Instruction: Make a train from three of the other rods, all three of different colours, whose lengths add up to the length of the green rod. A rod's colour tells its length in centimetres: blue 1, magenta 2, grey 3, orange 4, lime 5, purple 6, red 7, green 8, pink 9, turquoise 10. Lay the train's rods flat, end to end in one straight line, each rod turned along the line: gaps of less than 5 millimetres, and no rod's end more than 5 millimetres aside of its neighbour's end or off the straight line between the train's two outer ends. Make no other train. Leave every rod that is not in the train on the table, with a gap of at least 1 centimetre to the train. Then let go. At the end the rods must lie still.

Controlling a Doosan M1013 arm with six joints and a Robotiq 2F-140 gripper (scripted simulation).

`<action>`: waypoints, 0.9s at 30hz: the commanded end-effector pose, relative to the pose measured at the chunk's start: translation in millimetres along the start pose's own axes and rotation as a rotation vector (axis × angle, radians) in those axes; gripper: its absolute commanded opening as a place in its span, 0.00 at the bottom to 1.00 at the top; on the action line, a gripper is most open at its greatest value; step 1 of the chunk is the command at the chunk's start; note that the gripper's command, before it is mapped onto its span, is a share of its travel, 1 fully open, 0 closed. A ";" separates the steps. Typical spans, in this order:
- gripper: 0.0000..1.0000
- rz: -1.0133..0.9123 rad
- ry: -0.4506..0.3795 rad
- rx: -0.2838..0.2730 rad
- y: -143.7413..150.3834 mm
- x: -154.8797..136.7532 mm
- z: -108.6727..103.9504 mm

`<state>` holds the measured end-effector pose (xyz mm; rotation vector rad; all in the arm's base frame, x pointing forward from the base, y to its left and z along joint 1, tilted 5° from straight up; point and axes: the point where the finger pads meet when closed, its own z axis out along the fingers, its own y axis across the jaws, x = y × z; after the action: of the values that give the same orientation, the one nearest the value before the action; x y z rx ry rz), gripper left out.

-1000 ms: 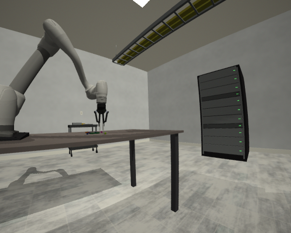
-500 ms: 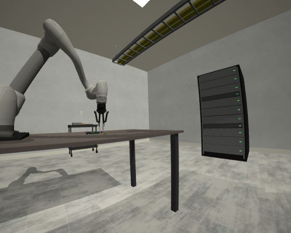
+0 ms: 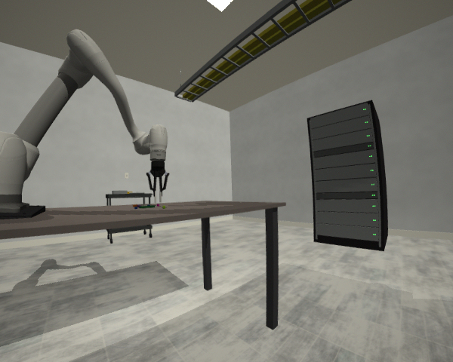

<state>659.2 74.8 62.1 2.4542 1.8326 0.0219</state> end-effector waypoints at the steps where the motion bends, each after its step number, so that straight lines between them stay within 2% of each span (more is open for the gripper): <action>1: 0.15 -0.004 -0.004 -0.001 1.4 -4.2 1.5; 27: 0.15 -0.004 -0.004 -0.001 1.4 -4.2 14.9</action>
<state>660.4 74.5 52.7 2.4532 1.8329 0.0249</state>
